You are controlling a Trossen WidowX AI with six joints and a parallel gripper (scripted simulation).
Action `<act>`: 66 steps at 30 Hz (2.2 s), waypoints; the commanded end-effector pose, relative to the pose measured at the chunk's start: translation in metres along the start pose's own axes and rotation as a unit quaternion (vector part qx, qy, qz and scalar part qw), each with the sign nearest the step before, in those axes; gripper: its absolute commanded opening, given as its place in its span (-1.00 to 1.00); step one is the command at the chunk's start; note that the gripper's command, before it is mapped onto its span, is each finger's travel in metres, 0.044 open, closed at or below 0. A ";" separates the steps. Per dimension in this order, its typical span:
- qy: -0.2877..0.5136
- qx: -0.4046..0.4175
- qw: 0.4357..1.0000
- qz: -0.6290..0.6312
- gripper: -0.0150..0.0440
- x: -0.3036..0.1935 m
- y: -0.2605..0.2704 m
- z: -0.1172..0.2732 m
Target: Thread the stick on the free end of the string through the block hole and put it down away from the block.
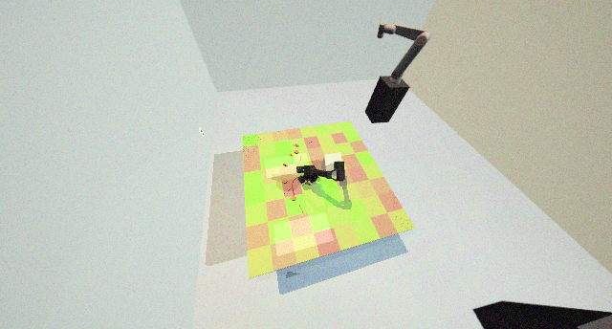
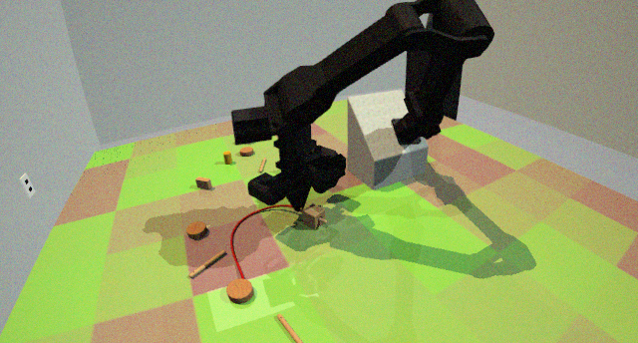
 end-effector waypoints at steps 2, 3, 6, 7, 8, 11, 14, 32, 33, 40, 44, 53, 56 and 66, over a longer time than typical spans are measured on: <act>-0.003 0.002 1.000 -0.003 -0.49 0.007 0.002 -0.001; -0.003 0.002 1.000 -0.003 -0.49 0.008 0.002 -0.001; -0.003 0.002 1.000 -0.003 -0.49 0.010 0.002 -0.001; -0.003 0.002 1.000 -0.003 -0.49 0.010 0.003 -0.001; -0.003 0.002 1.000 -0.003 -0.49 0.010 0.002 -0.001; 0.000 0.000 1.000 0.001 -0.22 0.009 0.000 0.000; 0.000 0.000 1.000 0.001 -0.08 0.009 0.000 0.000; 0.004 -0.005 0.993 -0.121 -0.08 0.009 0.000 0.077; 0.005 -0.005 0.986 -0.167 -0.08 0.011 0.000 0.077; 0.005 -0.004 0.878 -0.480 -0.08 0.022 0.001 0.077; 0.002 -0.003 0.771 -0.637 -0.08 0.029 0.000 0.077; 0.000 0.002 0.513 -0.858 -0.08 0.043 0.001 0.077; 0.000 0.003 0.437 -0.899 -0.08 0.046 0.001 0.077; 0.001 0.008 0.164 -0.987 -0.08 0.057 0.002 0.078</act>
Point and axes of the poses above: the point midway between the two fingers, 35 mm back from their tips, its own z axis back along the fingers, its own y axis across the jaws, x = y × z, the point moved 9 cm from there along z, back along the fingers, and after that the axes turned 2 degrees about -z, right-handed, at the moved point
